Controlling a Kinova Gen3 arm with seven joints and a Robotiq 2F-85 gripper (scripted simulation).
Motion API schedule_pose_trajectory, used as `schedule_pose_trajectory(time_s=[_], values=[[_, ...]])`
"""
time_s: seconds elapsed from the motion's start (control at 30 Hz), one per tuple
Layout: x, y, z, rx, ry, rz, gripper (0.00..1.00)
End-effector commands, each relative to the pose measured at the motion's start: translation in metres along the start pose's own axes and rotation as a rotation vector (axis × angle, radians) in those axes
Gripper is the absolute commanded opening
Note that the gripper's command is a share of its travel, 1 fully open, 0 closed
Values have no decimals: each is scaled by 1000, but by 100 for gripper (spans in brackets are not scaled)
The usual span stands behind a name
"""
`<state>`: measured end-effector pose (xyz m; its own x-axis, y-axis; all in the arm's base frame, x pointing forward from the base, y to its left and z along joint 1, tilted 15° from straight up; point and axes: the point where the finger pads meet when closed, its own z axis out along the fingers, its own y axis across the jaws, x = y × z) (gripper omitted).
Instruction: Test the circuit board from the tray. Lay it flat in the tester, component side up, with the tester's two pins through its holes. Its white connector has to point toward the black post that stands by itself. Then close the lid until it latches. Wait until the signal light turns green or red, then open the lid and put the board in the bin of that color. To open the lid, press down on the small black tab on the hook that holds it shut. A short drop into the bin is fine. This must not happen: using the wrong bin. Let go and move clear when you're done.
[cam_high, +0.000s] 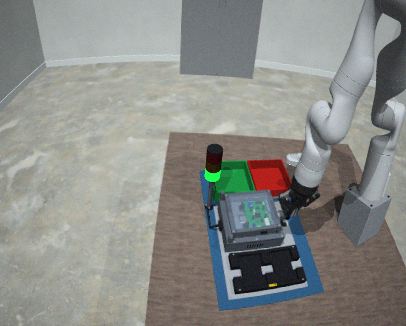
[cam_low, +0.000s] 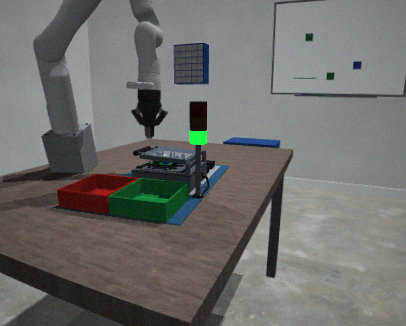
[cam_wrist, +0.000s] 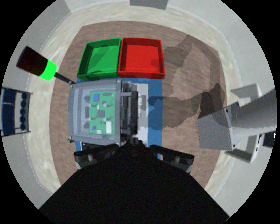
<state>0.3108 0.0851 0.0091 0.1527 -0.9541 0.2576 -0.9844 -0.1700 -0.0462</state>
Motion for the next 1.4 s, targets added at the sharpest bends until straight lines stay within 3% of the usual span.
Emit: schedule_pose_trajectory(time_s=[0.0,0.83,0.87,1.37], values=[[-9,-5,-15,21,-13,-16,0],[-9,-4,-19,21,-13,-16,0],[-9,-4,-19,21,-13,-16,26],[-9,-4,-19,21,-13,-16,26]])
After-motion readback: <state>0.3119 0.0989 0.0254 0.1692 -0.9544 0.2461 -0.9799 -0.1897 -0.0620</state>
